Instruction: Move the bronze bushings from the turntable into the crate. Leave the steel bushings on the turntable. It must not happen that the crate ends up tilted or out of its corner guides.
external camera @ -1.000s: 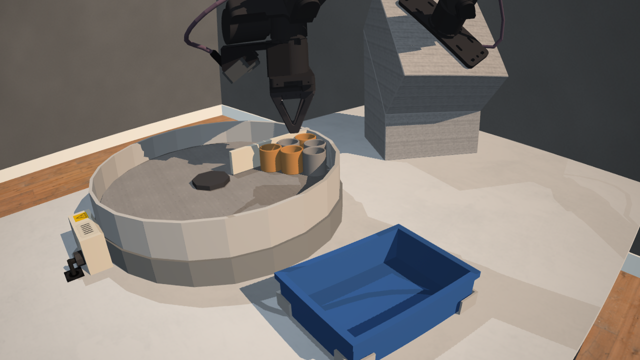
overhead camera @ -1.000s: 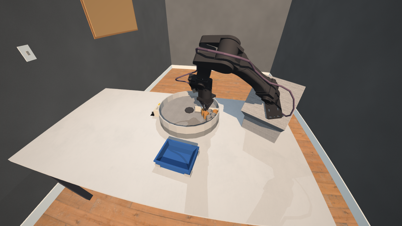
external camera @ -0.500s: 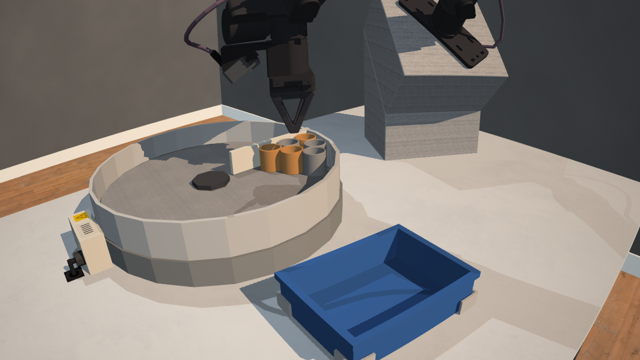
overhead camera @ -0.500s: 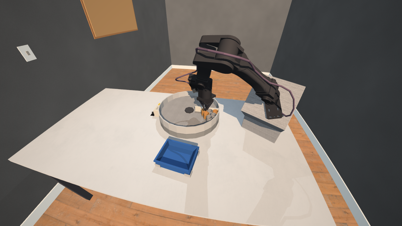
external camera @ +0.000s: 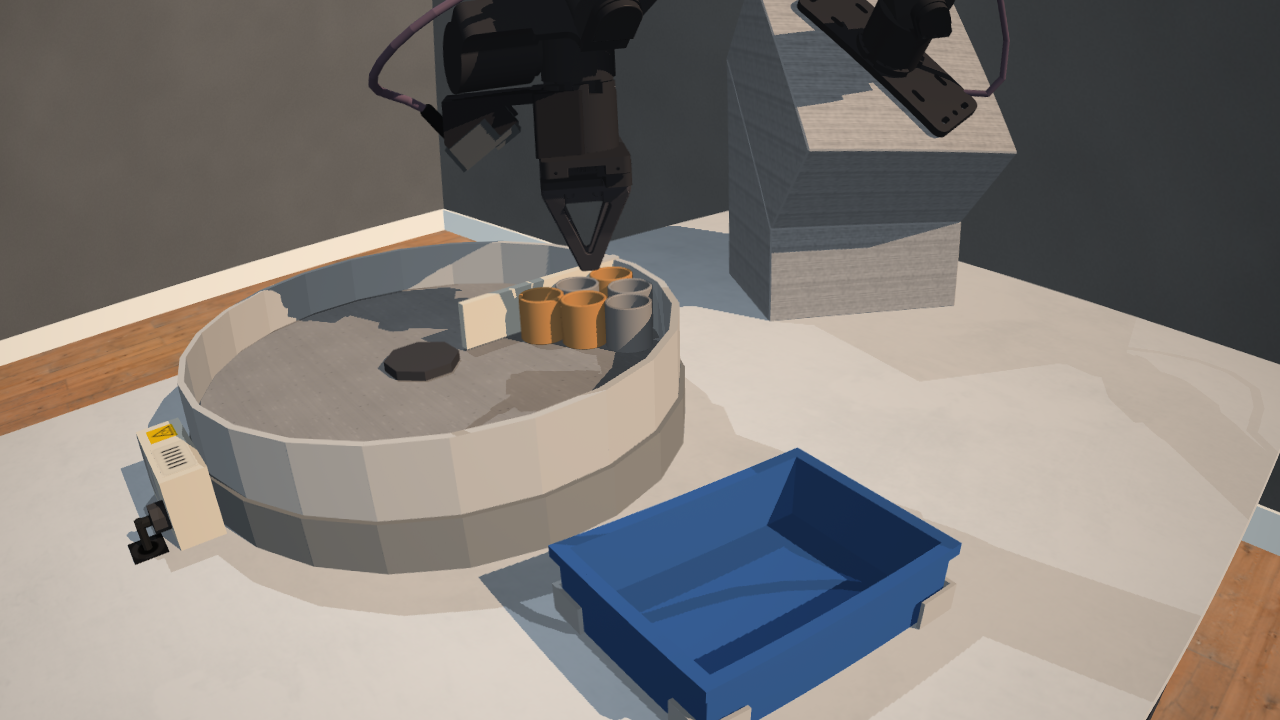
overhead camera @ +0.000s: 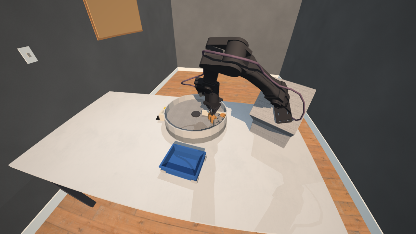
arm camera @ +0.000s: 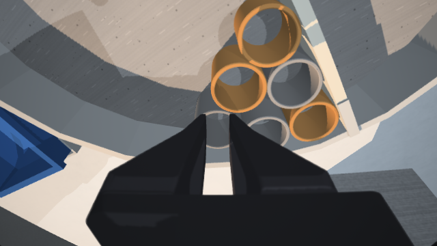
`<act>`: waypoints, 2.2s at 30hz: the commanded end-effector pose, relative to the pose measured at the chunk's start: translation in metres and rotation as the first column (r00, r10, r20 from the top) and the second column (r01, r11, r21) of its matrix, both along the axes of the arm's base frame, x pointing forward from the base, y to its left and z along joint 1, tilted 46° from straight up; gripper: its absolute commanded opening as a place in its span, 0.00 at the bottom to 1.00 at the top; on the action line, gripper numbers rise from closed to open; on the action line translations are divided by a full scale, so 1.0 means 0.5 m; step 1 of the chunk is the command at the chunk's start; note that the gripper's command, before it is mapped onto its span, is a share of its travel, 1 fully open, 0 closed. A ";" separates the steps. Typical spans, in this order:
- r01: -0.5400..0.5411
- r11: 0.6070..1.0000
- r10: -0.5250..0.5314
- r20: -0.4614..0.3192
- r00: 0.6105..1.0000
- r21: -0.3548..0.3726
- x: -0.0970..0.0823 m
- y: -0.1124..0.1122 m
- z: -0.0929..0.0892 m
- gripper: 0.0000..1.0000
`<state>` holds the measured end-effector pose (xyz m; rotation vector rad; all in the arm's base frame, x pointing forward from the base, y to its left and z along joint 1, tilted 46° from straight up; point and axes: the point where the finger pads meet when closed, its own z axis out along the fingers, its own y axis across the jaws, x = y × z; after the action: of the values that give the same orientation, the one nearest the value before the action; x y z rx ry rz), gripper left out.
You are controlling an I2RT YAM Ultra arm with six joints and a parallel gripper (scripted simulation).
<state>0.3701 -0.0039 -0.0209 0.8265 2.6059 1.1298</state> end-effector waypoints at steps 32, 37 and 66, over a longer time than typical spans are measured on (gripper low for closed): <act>0.027 0.999 -0.027 0.038 0.999 -0.021 0.054 -0.008 -0.016 0.15; 0.027 0.999 -0.027 0.038 0.999 -0.021 0.054 -0.008 -0.016 0.15; 0.022 1.000 -0.022 -0.003 1.000 -0.008 0.017 0.005 -0.045 0.15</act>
<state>0.3880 0.0047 -0.0305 0.8053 2.5877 1.1218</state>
